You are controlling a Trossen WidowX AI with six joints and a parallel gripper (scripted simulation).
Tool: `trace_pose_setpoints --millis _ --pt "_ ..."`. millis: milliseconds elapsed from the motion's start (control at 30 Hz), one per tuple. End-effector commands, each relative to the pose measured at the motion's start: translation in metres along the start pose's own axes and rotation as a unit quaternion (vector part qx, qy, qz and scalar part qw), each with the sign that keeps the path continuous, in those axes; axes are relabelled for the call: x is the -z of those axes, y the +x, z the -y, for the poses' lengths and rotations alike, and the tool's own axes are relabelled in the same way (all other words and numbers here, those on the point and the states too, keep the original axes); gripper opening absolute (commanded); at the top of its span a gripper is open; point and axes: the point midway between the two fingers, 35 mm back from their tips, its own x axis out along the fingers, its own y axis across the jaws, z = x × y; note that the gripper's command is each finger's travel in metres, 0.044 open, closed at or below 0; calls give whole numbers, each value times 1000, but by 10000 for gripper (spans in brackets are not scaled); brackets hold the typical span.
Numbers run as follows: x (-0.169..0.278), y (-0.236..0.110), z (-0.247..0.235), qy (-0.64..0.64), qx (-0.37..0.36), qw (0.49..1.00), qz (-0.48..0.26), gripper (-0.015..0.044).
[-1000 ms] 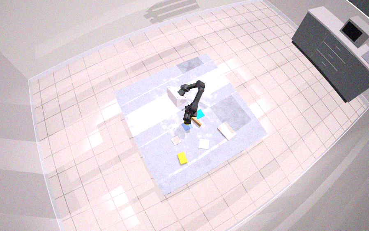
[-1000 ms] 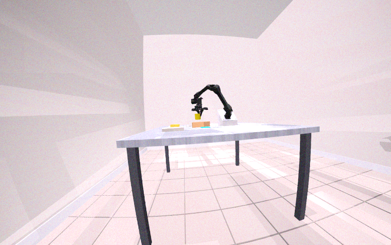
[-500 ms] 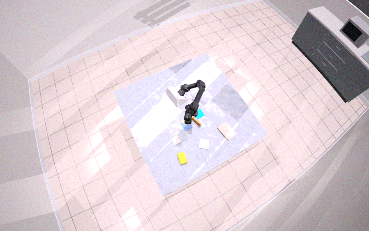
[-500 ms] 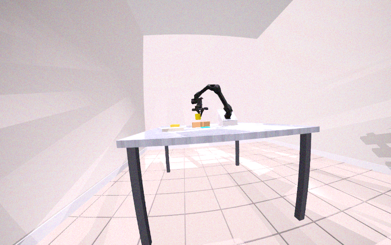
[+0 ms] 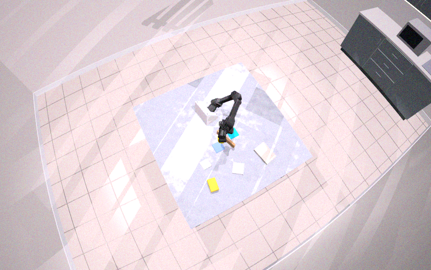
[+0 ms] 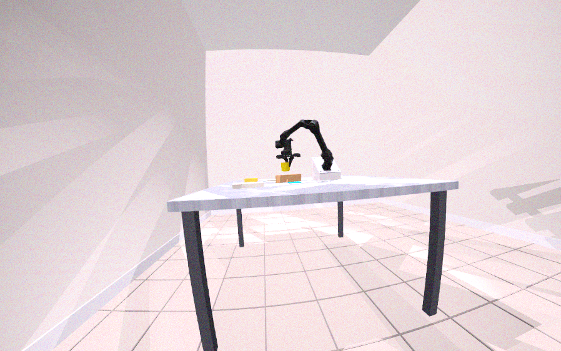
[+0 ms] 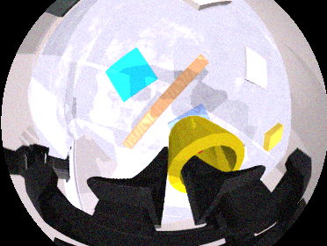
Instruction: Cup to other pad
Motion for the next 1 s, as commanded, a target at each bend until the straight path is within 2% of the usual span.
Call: trace_pose_setpoints --millis 0,967 --pt "-7 -1 -7 2 2 1000 1 0" --pt "-50 -2 -49 2 0 1000 2 0"
